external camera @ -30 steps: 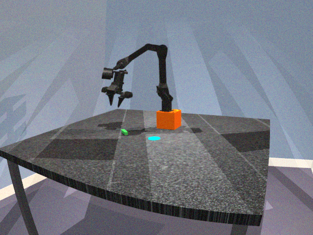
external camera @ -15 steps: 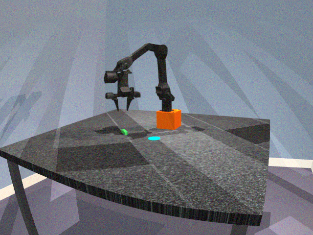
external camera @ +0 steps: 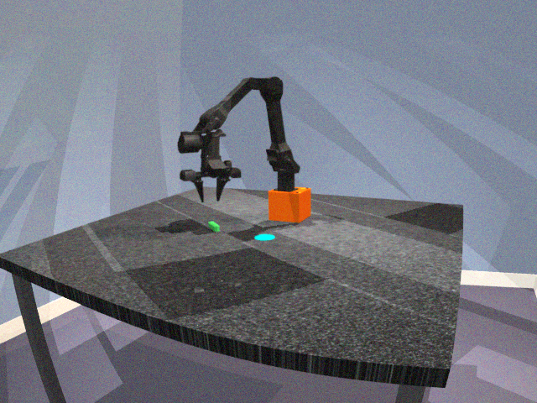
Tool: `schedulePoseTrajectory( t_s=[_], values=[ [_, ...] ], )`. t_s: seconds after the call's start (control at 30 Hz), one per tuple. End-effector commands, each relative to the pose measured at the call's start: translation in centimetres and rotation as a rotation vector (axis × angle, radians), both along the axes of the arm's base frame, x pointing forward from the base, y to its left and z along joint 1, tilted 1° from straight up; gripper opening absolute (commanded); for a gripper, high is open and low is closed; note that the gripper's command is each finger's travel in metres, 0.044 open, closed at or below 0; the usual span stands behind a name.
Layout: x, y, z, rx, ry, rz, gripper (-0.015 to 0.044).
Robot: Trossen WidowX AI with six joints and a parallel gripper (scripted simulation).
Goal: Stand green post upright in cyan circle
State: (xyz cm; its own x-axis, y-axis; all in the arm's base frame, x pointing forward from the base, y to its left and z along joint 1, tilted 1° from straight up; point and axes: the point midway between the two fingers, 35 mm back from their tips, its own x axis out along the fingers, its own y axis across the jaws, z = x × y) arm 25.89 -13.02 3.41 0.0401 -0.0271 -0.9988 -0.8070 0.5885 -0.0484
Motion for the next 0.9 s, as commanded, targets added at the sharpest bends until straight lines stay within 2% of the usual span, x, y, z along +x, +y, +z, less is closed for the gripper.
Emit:
schedulePoseTrajectory(
  t_s=[0.0, 0.13, 0.3, 0.57, 0.87],
  values=[
    [-0.5, 0.3, -5.1, 0.017, 0.026, 0.008, 0.0233],
    [-1.0, 0.6, -8.5, 0.018, 0.027, 0.008, 0.0233],
    [-1.0, 0.6, -8.6, 0.018, 0.027, 0.008, 0.0233],
    [-1.0, 0.6, -8.6, 0.018, 0.027, 0.008, 0.0023],
    [-0.8, 0.5, -7.6, 0.018, 0.026, 0.008, 0.0023]
  ],
)
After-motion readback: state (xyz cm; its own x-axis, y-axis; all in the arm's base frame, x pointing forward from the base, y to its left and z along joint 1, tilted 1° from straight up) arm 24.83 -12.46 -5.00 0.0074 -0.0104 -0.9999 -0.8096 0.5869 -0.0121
